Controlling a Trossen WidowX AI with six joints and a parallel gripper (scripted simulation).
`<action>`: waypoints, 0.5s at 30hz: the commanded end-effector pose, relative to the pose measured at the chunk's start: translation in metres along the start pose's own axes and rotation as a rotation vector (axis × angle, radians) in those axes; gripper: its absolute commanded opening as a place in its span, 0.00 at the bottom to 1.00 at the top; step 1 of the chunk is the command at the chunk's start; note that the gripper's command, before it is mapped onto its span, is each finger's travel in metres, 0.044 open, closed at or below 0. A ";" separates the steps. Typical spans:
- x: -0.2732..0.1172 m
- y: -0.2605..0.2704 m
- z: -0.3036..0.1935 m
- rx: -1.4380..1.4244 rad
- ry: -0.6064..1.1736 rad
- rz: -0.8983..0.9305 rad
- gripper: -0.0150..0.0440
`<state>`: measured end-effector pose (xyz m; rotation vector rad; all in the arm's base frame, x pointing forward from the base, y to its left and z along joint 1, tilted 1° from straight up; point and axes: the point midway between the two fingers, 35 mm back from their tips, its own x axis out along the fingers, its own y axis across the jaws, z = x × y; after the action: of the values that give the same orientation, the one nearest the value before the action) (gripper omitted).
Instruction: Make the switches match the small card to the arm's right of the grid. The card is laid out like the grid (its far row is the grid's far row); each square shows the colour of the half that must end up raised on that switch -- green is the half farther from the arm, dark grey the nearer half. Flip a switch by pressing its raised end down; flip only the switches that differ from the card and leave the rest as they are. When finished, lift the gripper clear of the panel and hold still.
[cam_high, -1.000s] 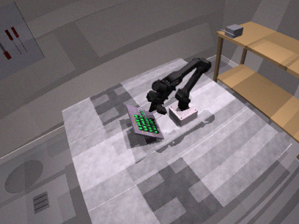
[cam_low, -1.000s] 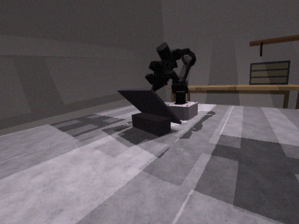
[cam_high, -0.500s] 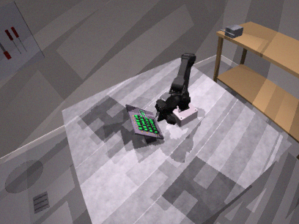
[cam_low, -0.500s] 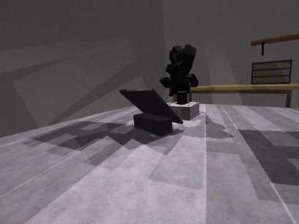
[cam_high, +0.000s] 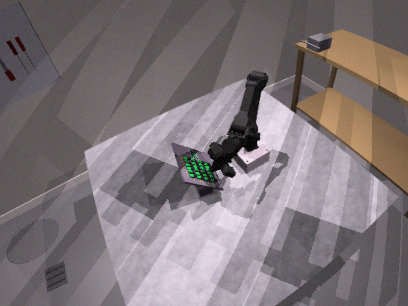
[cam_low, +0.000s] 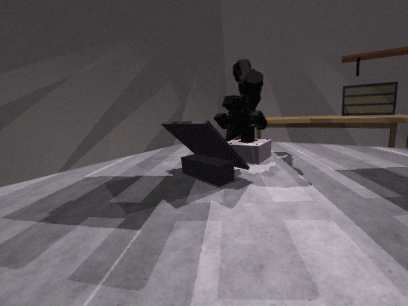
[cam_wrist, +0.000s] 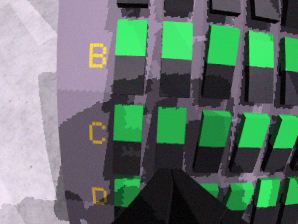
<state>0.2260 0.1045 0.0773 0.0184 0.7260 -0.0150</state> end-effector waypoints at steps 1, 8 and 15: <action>0.007 -0.002 -0.005 -0.008 0.009 -0.003 0.25; 0.013 -0.002 -0.005 -0.008 0.009 -0.003 0.25; 0.021 -0.002 -0.005 -0.008 0.009 -0.003 0.25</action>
<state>0.2379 0.1034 0.0639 0.0143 0.7290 -0.0180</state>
